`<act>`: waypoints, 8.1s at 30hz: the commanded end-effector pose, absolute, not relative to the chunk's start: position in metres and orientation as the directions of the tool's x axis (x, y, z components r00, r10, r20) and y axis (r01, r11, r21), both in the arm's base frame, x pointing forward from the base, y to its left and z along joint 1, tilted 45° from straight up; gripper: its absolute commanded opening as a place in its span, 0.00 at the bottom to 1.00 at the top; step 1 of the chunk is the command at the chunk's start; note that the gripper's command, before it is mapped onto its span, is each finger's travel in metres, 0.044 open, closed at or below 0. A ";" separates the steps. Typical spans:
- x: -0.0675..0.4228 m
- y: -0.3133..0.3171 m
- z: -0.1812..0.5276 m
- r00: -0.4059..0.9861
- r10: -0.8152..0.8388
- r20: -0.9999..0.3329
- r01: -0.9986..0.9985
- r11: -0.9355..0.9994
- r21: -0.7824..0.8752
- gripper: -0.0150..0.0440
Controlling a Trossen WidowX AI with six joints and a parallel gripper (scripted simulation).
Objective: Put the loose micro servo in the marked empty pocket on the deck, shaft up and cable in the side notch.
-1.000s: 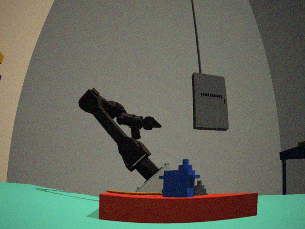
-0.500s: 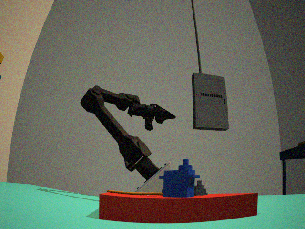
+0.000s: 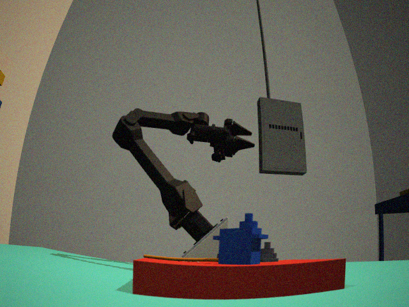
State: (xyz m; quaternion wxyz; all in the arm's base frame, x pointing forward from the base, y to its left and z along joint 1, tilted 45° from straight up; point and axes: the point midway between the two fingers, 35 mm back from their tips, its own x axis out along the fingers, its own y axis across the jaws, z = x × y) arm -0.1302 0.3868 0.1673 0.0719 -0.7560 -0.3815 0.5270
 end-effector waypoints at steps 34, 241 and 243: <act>0.130 0.355 0.097 0.498 0.149 -0.855 -0.436 -0.809 -0.395 1.00; 0.221 -0.056 0.061 -0.189 -0.677 -0.711 0.131 0.701 -0.701 0.25; 0.212 -0.054 0.062 -0.190 -0.677 -0.711 0.130 0.701 -0.701 0.25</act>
